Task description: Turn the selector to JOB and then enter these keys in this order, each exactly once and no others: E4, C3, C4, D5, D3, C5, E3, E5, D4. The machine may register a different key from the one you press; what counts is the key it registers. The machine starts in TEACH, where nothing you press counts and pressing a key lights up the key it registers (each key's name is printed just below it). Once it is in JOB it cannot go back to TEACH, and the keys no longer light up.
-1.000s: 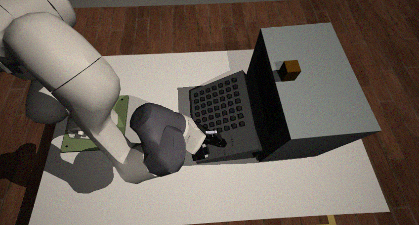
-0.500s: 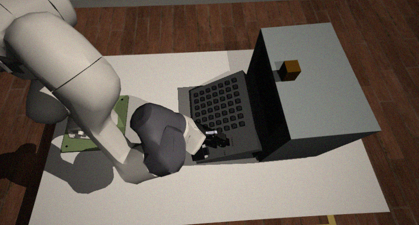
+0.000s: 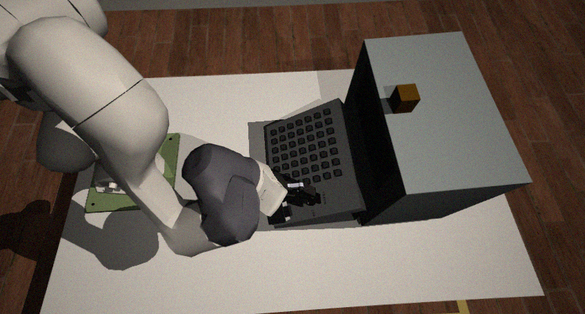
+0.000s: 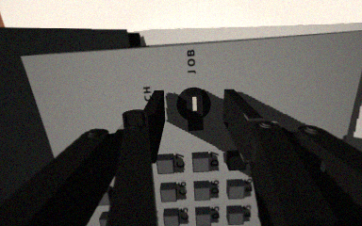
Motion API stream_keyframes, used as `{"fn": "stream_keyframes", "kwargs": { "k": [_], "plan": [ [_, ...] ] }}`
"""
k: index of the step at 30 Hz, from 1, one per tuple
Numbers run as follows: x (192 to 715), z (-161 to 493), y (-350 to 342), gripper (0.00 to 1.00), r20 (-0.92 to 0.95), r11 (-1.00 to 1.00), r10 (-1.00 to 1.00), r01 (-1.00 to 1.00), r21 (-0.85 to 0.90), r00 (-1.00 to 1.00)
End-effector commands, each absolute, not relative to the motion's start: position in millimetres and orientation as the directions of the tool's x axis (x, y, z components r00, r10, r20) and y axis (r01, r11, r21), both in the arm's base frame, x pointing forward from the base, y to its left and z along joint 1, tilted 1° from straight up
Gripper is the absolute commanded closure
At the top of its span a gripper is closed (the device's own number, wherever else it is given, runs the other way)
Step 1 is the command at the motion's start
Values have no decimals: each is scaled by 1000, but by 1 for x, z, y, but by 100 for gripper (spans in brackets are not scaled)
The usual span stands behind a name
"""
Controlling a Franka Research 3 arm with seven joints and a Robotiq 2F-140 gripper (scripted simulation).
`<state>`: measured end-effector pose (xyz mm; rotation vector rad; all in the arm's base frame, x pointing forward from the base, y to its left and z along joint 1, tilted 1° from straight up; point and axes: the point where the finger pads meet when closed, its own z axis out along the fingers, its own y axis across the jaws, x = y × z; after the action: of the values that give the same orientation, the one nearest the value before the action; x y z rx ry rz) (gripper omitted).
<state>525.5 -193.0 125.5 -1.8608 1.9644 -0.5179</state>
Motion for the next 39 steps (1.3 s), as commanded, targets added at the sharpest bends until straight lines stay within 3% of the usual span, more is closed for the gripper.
{"fn": "stream_keyframes", "kwargs": {
  "k": [1, 39],
  "plan": [
    [526, 126, -192, 60, -32, 61, -998, -857, -512, -53],
    [506, 158, -192, 60, -32, 61, -998, -857, -512, -53]
  ]
}}
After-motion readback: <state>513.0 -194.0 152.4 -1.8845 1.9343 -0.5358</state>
